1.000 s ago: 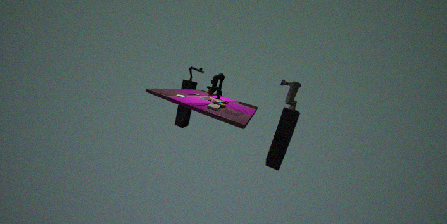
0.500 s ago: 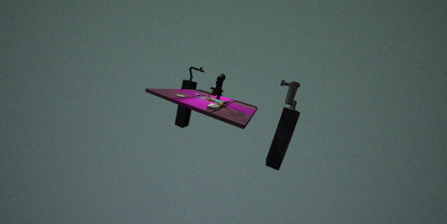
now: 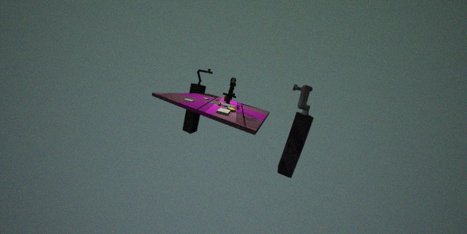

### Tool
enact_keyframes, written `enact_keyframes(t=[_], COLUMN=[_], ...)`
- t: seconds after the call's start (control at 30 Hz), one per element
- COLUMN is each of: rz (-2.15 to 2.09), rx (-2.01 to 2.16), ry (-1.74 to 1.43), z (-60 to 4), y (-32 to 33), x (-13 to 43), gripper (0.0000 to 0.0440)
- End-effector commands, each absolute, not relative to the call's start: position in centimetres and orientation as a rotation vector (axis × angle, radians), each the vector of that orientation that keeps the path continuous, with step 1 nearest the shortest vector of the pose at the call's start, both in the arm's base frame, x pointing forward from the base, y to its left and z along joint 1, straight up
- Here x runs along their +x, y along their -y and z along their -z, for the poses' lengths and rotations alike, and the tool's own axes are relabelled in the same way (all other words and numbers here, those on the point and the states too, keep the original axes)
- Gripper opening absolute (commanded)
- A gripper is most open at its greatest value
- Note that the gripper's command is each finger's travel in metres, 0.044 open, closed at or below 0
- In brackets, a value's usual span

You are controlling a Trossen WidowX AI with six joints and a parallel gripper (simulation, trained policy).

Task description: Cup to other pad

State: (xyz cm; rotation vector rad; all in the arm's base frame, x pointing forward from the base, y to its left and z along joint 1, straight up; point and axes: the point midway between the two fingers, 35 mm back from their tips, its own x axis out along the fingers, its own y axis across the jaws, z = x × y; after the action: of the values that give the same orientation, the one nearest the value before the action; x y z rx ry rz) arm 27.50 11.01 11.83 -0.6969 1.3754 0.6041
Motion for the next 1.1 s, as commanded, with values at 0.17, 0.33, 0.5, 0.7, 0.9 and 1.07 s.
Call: enact_keyframes(t=[0.17, 0.33, 0.5, 0.7, 0.9, 1.07], rz=[-0.591, -0.58, -0.569, -0.555, -0.545, -0.544], rx=[-0.695, -0.687, -0.679, -0.676, -0.669, -0.641], ry=[-1.39, -1.392, -1.398, -1.409, -1.402, -1.364], z=[-9.7, -8.5, -7.2, -5.8, -5.1, -5.7], y=[-11.6, -11.7, -11.8, -11.7, -11.7, -11.9], x=[25.9, 25.2, 24.3, 23.3, 22.9, 23.3], gripper=[0.0, 0.0, 0.0, 0.0011, 0.0036, 0.0095])
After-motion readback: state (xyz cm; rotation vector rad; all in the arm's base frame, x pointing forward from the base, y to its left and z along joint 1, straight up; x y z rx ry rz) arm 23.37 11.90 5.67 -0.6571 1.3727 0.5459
